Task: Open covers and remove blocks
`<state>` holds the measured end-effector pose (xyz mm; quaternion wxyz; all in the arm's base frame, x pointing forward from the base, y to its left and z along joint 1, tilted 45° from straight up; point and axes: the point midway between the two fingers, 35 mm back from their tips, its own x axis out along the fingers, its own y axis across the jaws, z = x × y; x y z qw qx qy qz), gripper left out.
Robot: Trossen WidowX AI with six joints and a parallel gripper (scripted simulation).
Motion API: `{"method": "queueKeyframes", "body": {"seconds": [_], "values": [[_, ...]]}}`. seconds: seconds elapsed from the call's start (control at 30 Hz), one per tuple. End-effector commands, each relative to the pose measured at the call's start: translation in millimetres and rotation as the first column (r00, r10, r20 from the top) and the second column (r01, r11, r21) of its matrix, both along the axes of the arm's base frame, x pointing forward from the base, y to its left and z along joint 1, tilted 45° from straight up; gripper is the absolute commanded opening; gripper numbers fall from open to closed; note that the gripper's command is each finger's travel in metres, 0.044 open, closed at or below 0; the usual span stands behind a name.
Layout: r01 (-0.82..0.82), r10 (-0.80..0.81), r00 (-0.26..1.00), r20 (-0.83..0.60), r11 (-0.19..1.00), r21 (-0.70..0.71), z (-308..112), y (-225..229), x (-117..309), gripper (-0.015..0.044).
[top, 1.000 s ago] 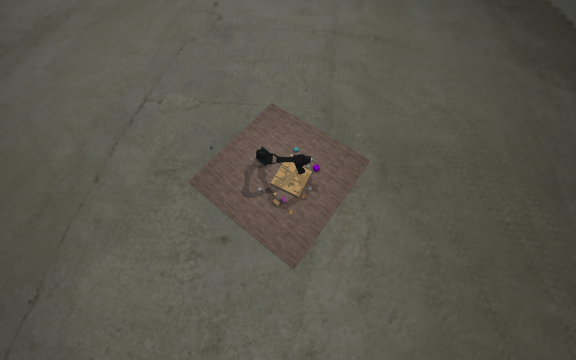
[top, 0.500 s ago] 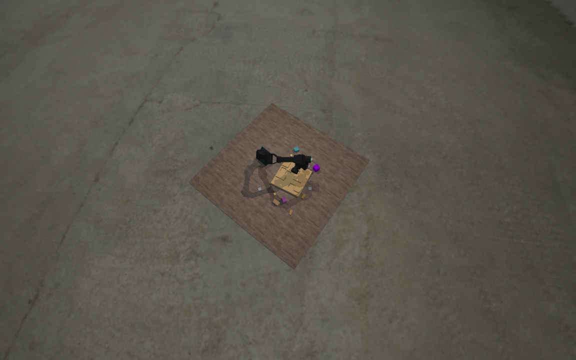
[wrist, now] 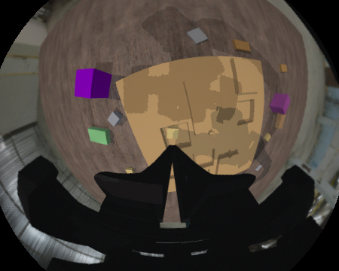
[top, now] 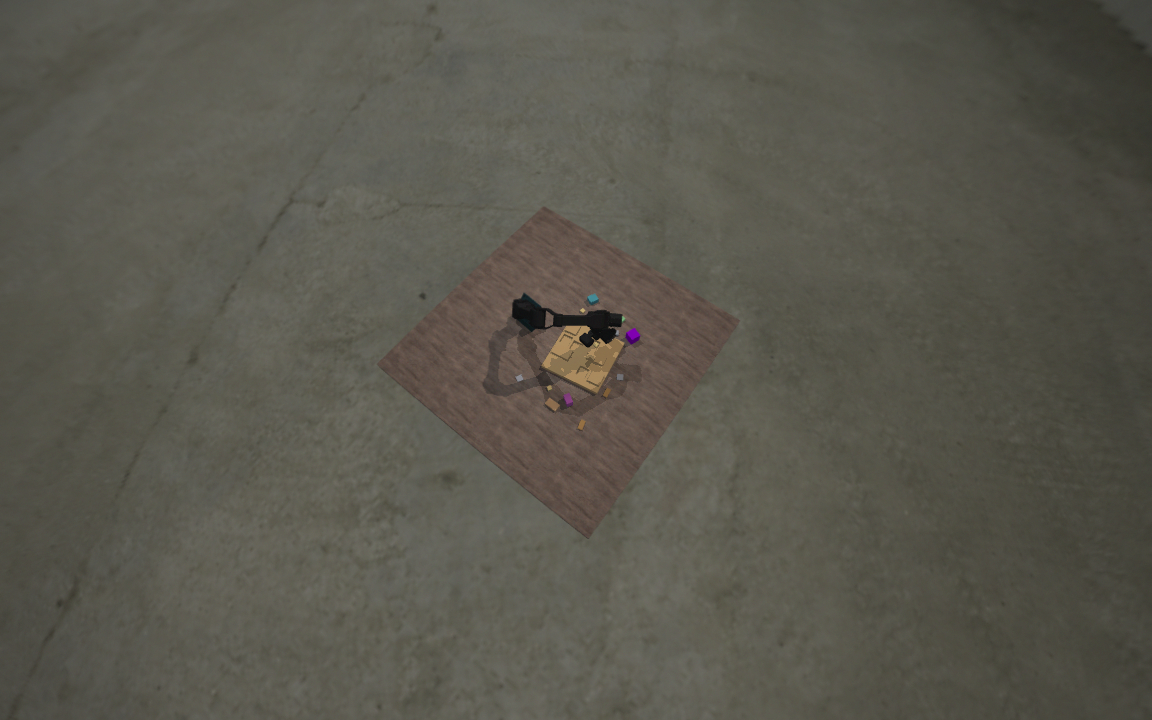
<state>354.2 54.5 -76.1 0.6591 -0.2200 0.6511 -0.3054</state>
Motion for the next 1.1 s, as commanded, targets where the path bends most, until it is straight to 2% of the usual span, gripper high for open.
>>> {"method": "queueKeyframes", "body": {"seconds": [0.0, 0.2, 1.07], "values": [[0.000, 0.000, 1.000, -0.004, 1.000, -0.006, -12, -12, -1, 0.0000], [0.000, 0.000, 1.000, -0.004, 1.000, -0.008, -29, -30, -4, 0.0000], [0.000, -0.001, 1.000, -0.005, 1.000, -0.009, -36, -43, -9, 0.0000]]}}
